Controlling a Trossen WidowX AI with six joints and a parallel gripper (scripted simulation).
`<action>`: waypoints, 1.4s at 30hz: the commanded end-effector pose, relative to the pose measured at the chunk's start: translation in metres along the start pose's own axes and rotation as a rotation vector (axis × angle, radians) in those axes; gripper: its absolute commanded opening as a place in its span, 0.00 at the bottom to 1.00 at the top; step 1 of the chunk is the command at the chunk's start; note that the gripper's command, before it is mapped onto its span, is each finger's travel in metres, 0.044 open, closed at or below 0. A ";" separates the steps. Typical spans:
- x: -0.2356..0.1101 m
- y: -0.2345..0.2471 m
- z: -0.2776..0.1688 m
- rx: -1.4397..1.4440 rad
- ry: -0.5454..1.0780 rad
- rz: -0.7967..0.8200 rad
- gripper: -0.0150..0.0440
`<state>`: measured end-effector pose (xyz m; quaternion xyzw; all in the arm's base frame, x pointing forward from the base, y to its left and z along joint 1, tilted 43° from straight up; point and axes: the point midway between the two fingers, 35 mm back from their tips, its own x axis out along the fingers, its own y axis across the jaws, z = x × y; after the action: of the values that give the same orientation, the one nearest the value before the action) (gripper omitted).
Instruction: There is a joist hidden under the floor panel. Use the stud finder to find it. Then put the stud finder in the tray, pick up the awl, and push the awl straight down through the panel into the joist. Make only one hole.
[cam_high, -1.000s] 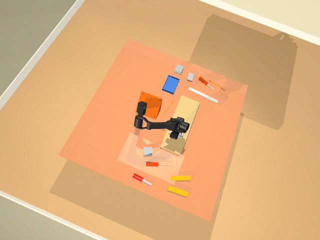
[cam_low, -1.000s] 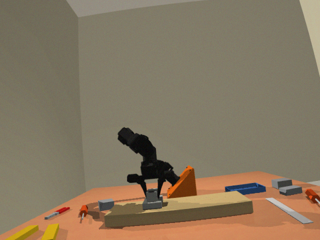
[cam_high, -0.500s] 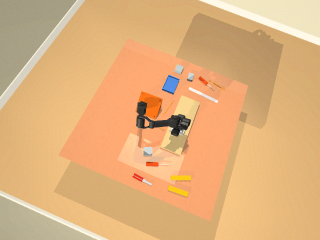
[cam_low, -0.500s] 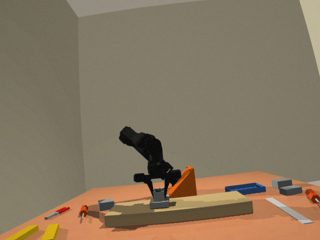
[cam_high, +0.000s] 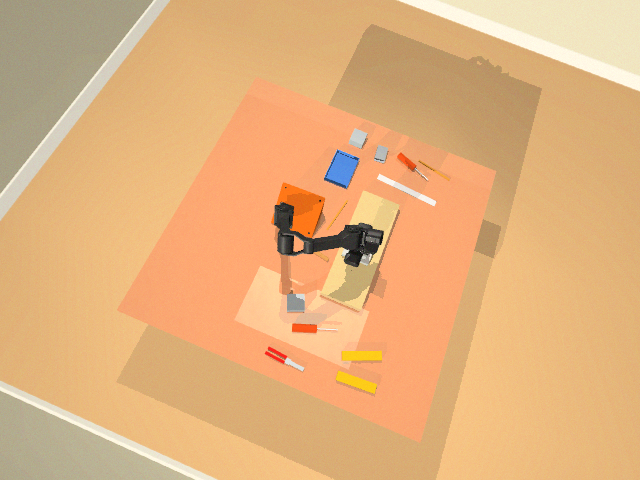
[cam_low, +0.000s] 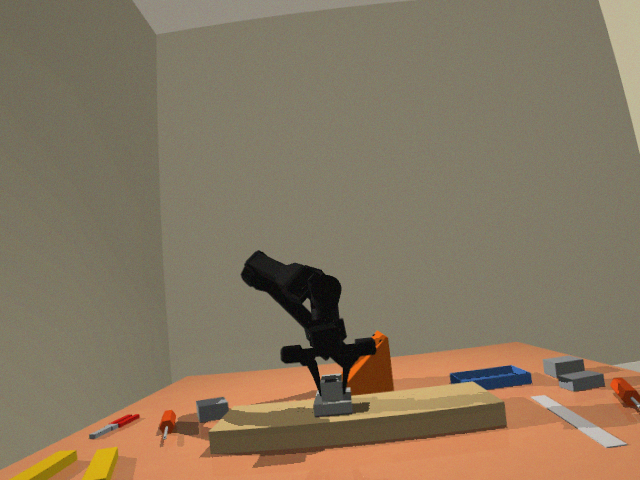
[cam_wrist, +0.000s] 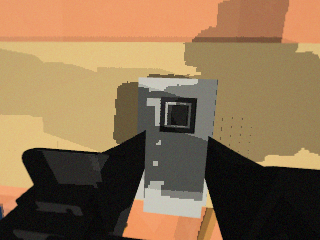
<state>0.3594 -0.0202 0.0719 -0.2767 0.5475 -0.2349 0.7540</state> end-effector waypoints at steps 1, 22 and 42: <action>0.000 0.008 0.000 0.000 0.000 0.000 0.25; 0.000 0.046 0.000 0.000 0.000 0.002 0.25; 0.000 0.081 0.000 0.001 0.000 0.004 0.25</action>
<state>0.3626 0.0348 0.0218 -0.2755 0.5475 -0.2339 0.7547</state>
